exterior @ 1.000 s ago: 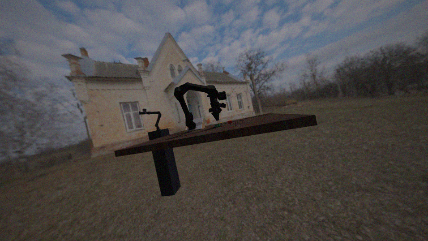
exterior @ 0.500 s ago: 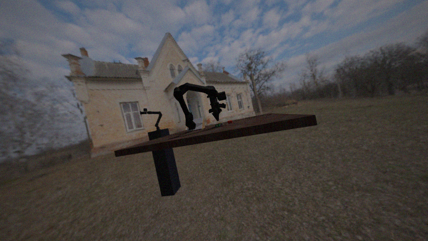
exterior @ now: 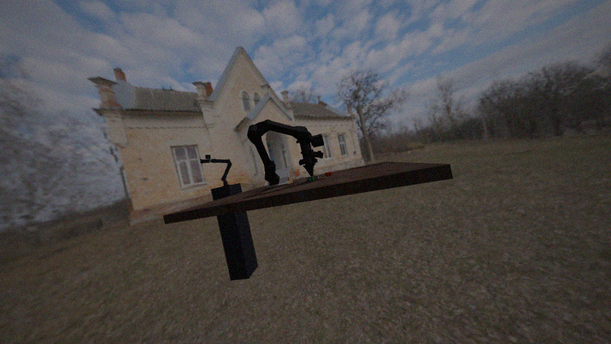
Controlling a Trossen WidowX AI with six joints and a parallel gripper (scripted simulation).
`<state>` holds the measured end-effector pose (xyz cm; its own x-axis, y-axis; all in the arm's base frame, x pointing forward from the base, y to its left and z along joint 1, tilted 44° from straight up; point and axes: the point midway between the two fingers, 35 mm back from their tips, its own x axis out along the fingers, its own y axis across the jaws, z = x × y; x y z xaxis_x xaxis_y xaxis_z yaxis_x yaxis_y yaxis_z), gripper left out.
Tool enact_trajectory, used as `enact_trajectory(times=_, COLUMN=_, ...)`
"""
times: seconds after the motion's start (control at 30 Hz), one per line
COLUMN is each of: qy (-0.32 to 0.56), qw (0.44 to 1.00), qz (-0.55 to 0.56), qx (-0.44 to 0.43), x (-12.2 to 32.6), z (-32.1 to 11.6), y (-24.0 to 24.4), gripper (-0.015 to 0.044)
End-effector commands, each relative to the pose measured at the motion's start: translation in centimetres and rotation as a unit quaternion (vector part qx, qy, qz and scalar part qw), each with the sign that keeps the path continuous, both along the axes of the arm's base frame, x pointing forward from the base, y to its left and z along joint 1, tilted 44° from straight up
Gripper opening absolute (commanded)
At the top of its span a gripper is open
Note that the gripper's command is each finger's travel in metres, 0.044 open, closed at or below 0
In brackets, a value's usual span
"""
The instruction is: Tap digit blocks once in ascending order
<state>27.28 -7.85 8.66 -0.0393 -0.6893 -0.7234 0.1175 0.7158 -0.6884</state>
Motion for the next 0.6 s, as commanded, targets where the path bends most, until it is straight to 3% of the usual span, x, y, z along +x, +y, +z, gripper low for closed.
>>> enact_trajectory(times=0.0, qy=0.005, qw=1.0, qz=0.002, qx=-0.003, x=-0.2, z=-0.6, y=-0.5, gripper=0.002)
enact_trajectory(times=0.57, qy=0.005, qw=1.0, qz=0.003, qx=0.0, x=0.2, z=2.8, y=2.9, gripper=0.002)
